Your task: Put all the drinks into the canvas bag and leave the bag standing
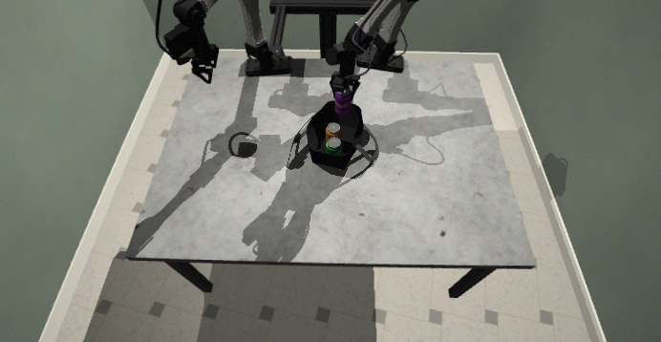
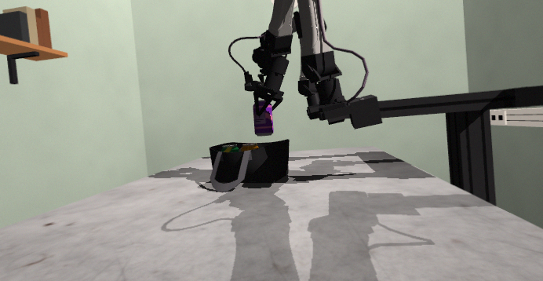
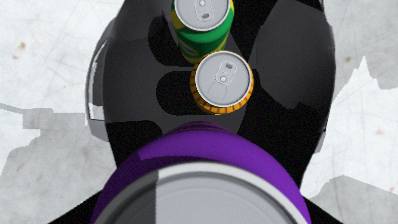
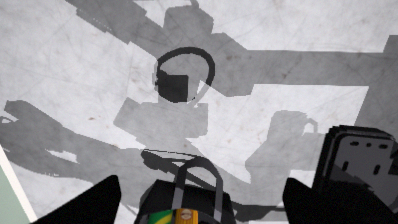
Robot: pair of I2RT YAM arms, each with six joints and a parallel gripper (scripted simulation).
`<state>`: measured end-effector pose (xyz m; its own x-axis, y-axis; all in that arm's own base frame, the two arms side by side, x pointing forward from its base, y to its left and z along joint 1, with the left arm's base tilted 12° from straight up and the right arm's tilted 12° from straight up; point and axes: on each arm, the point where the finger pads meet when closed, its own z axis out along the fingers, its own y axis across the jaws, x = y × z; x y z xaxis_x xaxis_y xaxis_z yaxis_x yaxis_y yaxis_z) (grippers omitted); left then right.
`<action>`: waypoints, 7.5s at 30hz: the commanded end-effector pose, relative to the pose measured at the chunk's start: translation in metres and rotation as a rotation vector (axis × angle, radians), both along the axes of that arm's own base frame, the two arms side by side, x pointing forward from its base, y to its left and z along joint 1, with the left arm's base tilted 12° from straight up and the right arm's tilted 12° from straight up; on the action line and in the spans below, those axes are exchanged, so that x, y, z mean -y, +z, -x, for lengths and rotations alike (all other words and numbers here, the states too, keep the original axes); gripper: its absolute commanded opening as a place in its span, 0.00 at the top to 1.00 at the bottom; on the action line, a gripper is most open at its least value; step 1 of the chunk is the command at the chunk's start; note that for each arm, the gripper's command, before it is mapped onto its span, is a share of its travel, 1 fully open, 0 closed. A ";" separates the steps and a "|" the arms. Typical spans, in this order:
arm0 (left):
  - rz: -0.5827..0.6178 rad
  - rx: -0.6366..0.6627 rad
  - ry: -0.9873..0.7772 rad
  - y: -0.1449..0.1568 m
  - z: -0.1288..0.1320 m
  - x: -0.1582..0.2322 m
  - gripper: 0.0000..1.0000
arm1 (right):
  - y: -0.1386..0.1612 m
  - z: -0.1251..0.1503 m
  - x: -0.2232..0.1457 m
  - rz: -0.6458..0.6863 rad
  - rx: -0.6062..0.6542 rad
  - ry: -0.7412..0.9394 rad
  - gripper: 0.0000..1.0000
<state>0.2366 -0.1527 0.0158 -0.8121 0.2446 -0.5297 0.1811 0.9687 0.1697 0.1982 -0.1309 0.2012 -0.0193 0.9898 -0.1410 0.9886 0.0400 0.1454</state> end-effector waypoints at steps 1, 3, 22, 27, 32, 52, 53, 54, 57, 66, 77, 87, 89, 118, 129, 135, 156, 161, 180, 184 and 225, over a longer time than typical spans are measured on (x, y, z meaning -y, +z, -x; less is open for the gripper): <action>0.055 0.079 0.023 0.022 -0.017 0.010 0.30 | 0.004 0.002 0.000 0.018 0.012 -0.008 0.14; 0.059 0.081 0.007 0.023 -0.014 0.015 0.30 | 0.004 0.002 0.000 0.018 0.012 -0.008 0.14; 0.016 0.047 0.009 -0.006 -0.009 0.001 0.30 | 0.004 0.002 0.000 0.018 0.012 -0.008 0.14; 0.024 0.050 0.007 -0.012 -0.011 0.002 0.30 | 0.004 0.002 0.000 0.018 0.012 -0.008 0.14; 0.034 0.044 0.001 -0.019 -0.012 0.003 0.30 | 0.004 0.002 0.000 0.018 0.012 -0.008 0.14; 0.029 0.051 0.007 -0.036 -0.017 0.000 0.30 | 0.004 0.002 0.000 0.018 0.012 -0.008 0.14; 0.039 0.046 -0.003 -0.041 -0.015 0.001 0.30 | 0.004 0.002 0.000 0.018 0.012 -0.008 0.14; 0.042 0.042 -0.001 -0.043 -0.015 0.001 0.30 | 0.004 0.002 0.000 0.018 0.012 -0.008 0.14; 0.028 0.051 0.005 -0.046 -0.016 -0.002 0.30 | 0.004 0.002 0.000 0.018 0.012 -0.008 0.14; 0.038 0.049 0.000 -0.058 -0.018 -0.002 0.30 | 0.004 0.002 0.000 0.018 0.012 -0.008 0.14; 0.032 0.051 0.003 -0.069 -0.020 -0.005 0.30 | 0.004 0.002 0.000 0.018 0.012 -0.008 0.14; 0.043 0.052 -0.003 -0.078 -0.023 -0.003 0.30 | 0.004 0.002 0.000 0.018 0.012 -0.008 0.14; 0.033 0.051 0.004 -0.082 -0.022 -0.007 0.30 | 0.004 0.002 0.000 0.018 0.012 -0.008 0.14; 0.025 0.051 -0.004 -0.113 -0.025 -0.010 0.30 | 0.004 0.002 0.000 0.018 0.012 -0.008 0.14; 0.040 0.063 0.006 -0.114 -0.034 -0.007 0.30 | 0.004 0.002 0.000 0.018 0.012 -0.008 0.14; 0.031 0.058 0.008 -0.118 -0.033 -0.009 0.30 | 0.004 0.002 0.000 0.018 0.012 -0.008 0.14; 0.043 0.056 -0.007 -0.129 -0.034 -0.006 0.30 | 0.004 0.002 0.000 0.018 0.012 -0.008 0.14; 0.039 0.053 -0.004 -0.133 -0.033 -0.008 0.30 | 0.004 0.002 0.000 0.018 0.012 -0.008 0.14; 0.031 0.059 -0.008 -0.138 -0.034 -0.008 0.16 | 0.004 0.002 0.000 0.018 0.012 -0.008 0.14; 0.019 0.043 -0.004 -0.141 -0.028 -0.015 0.16 | 0.004 0.002 0.000 0.018 0.012 -0.008 0.14; -0.010 0.005 0.007 -0.109 -0.012 -0.018 0.14 | 0.004 0.002 0.000 0.018 0.012 -0.008 0.14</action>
<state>0.2653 -0.1452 -0.0946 -0.7782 0.2201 -0.5882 0.1719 0.9755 0.1376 0.1982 -0.1309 0.2012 -0.0193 0.9898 -0.1410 0.9886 0.0400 0.1454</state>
